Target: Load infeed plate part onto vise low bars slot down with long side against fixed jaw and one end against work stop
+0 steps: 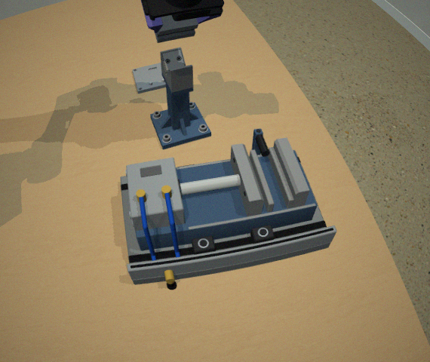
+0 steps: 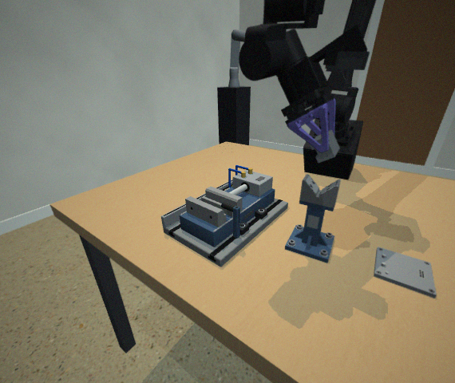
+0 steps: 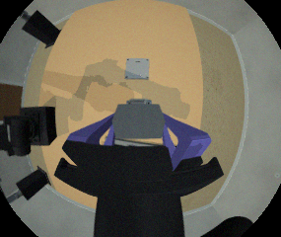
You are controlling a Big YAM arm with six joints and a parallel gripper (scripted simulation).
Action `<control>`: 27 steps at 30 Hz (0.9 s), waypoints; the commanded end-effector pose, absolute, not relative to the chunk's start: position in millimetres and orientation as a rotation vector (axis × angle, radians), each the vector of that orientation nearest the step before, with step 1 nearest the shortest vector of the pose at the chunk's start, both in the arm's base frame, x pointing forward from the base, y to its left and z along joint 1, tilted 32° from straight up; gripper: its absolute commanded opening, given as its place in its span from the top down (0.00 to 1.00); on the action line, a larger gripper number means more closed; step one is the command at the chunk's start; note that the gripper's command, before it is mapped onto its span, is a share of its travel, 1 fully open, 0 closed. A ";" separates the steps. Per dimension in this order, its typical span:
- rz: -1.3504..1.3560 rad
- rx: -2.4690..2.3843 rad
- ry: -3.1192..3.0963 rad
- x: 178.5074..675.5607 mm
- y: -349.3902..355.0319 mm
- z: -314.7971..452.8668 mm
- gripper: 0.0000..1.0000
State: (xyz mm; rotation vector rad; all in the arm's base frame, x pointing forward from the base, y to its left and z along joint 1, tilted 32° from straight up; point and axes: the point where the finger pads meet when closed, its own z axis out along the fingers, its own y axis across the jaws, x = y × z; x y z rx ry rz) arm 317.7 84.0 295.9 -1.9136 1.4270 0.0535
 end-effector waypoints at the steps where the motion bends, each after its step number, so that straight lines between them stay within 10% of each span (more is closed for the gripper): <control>1: 0.021 -1.913 1.378 321.7 79.9 316.7 1.00; 27: 0.205 -1.860 1.261 324.5 78.7 312.1 1.00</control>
